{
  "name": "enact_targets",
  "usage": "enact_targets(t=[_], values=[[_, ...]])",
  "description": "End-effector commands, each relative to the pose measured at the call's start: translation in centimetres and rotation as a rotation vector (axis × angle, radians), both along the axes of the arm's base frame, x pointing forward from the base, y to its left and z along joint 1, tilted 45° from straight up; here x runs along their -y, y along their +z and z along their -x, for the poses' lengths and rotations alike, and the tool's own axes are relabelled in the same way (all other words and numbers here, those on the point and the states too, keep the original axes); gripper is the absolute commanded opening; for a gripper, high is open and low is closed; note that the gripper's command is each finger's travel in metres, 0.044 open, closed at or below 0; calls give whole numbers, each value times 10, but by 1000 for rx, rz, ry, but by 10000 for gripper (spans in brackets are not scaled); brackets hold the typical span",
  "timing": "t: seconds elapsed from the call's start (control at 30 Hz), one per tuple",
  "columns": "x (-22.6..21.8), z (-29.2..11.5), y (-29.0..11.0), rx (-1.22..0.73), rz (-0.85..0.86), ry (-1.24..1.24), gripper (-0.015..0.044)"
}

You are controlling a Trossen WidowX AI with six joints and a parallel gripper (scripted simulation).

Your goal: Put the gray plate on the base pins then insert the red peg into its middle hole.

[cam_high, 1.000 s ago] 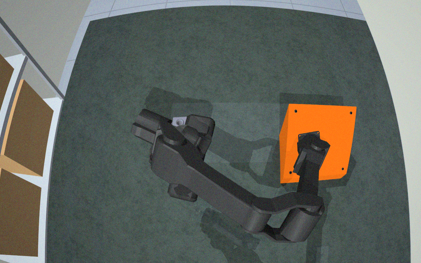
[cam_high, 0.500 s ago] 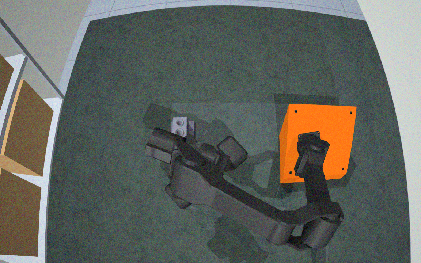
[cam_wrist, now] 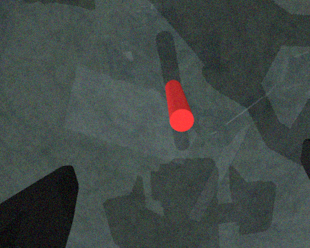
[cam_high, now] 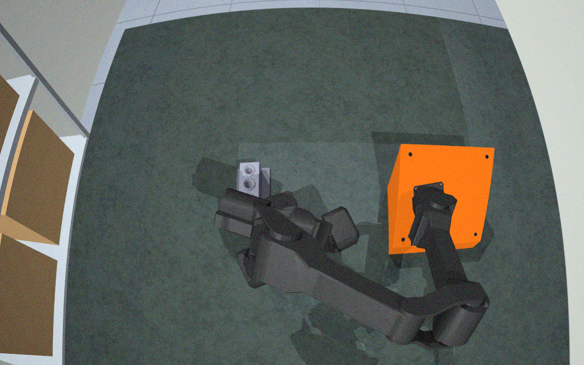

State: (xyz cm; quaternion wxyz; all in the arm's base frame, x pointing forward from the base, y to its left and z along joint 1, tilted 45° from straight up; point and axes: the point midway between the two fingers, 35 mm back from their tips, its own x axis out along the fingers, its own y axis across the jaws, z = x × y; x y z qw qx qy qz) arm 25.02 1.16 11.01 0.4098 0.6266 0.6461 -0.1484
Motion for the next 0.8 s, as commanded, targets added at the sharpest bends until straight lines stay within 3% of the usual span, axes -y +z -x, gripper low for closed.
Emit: enact_targets(t=[0.0,0.77], values=[[-18,-1,-15,-11,-12,-3,440],[-42,-5,-39,-10,-11,-3,440]])
